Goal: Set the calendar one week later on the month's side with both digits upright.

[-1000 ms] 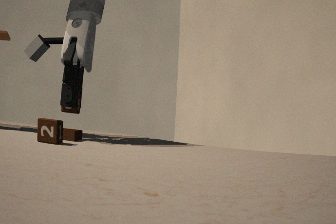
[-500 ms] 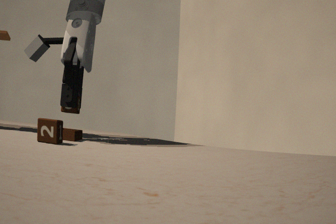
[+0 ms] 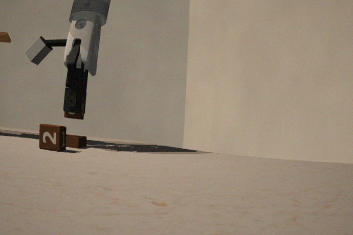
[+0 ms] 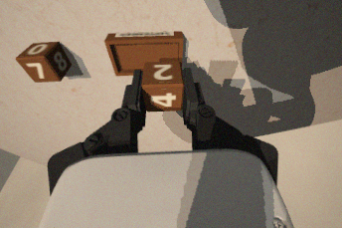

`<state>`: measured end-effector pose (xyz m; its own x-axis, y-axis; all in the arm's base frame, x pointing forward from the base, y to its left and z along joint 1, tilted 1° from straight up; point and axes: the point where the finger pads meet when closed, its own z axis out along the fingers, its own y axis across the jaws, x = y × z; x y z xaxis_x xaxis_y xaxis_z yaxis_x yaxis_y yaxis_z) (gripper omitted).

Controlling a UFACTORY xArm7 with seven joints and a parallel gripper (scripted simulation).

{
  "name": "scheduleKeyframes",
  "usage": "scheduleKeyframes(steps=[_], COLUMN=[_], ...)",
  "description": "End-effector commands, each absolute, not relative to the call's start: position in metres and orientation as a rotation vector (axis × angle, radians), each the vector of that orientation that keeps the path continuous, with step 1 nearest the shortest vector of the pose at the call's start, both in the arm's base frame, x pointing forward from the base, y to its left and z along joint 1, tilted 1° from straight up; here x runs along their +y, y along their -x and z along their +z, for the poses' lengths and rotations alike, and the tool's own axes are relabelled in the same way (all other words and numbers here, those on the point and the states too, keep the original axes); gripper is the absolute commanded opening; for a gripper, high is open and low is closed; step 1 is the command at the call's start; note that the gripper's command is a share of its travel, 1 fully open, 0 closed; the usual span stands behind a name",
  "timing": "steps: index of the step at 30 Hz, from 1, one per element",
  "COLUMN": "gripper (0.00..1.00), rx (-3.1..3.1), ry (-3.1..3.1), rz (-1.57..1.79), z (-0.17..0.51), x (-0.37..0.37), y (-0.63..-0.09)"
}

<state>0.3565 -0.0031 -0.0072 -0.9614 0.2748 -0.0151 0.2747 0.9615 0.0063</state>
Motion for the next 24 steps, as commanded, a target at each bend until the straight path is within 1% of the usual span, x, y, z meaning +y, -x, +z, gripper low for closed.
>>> scheduleKeyframes(steps=[1, 24], gripper=[0.29, 0.29], rx=[3.092, 3.092], ry=[-0.433, -0.433], rz=[0.007, 0.007], z=[-0.006, -0.017], x=[-0.003, -0.003], y=[-0.358, -0.358])
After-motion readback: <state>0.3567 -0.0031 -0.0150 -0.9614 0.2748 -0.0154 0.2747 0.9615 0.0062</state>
